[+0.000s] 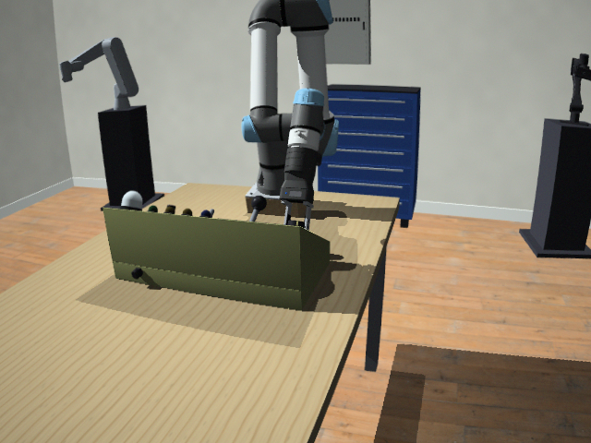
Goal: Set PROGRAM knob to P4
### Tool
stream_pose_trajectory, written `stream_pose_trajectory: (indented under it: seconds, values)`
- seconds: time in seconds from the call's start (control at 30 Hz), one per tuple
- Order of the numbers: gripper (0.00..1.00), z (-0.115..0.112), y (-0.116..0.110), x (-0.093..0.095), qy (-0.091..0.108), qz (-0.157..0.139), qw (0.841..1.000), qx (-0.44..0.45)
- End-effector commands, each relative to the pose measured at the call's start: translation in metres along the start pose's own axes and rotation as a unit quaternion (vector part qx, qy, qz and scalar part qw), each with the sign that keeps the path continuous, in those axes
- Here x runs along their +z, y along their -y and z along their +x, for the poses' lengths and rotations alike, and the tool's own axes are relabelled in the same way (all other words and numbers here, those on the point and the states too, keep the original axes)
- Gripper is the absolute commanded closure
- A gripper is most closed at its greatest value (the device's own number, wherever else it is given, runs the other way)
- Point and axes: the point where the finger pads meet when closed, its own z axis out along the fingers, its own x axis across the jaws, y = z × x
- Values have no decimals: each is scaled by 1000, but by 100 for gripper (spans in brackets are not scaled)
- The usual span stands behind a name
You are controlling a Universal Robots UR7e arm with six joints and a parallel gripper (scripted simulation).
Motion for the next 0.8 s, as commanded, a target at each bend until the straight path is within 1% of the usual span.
stream_pose_trajectory:
  seconds: [0.0, 0.37, 0.43, 0.6, 0.77]
  values:
    - [100, 0, 0, 0, 0, -1, 1000, 19]
    - [100, 0, 0, 0, 0, -1, 995, 98]
    - [100, 0, 0, 0, 0, -1, 995, 98]
    - [100, 0, 0, 0, 0, -1, 989, 147]
    - [100, 0, 0, 0, 0, 0, 979, 202]
